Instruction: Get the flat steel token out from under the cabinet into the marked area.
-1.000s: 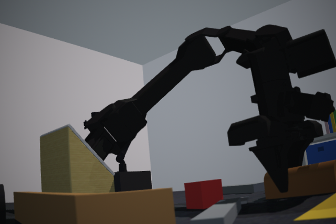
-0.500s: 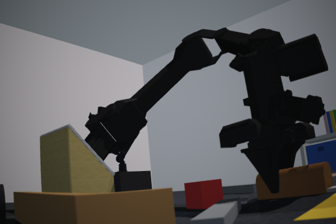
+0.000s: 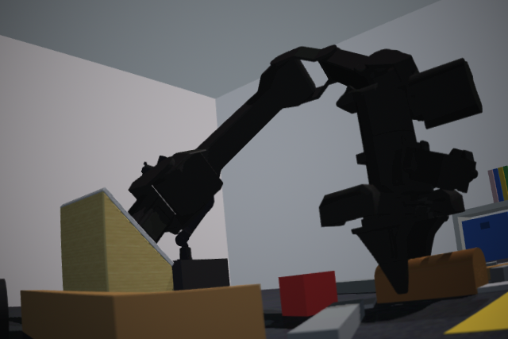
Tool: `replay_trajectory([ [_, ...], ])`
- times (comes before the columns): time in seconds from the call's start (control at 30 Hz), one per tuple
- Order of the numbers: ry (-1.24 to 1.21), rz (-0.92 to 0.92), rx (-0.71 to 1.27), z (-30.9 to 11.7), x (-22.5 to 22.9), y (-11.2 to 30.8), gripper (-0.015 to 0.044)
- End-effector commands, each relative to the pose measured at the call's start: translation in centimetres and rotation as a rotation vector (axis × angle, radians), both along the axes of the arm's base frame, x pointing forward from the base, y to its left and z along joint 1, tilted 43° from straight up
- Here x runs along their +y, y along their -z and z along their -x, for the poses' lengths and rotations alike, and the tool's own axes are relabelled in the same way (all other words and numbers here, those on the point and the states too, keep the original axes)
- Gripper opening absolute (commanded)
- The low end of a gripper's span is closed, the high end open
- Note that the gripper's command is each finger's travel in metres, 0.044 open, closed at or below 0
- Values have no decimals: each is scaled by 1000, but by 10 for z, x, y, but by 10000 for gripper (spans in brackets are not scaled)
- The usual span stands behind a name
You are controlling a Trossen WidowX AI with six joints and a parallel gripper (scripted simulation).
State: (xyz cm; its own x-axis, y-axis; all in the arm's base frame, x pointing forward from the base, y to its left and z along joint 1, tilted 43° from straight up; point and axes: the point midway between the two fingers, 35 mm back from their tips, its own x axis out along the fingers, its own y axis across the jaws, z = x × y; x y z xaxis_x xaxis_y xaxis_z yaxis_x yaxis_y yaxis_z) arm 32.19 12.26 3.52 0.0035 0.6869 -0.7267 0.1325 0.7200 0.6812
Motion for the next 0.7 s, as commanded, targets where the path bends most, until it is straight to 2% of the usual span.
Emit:
replay_trajectory([
  [0.0, 0, 2, 5, 7, 1, 0, 0],
  [0.67, 0, 1, 6, 30, 5, -3, 0],
])
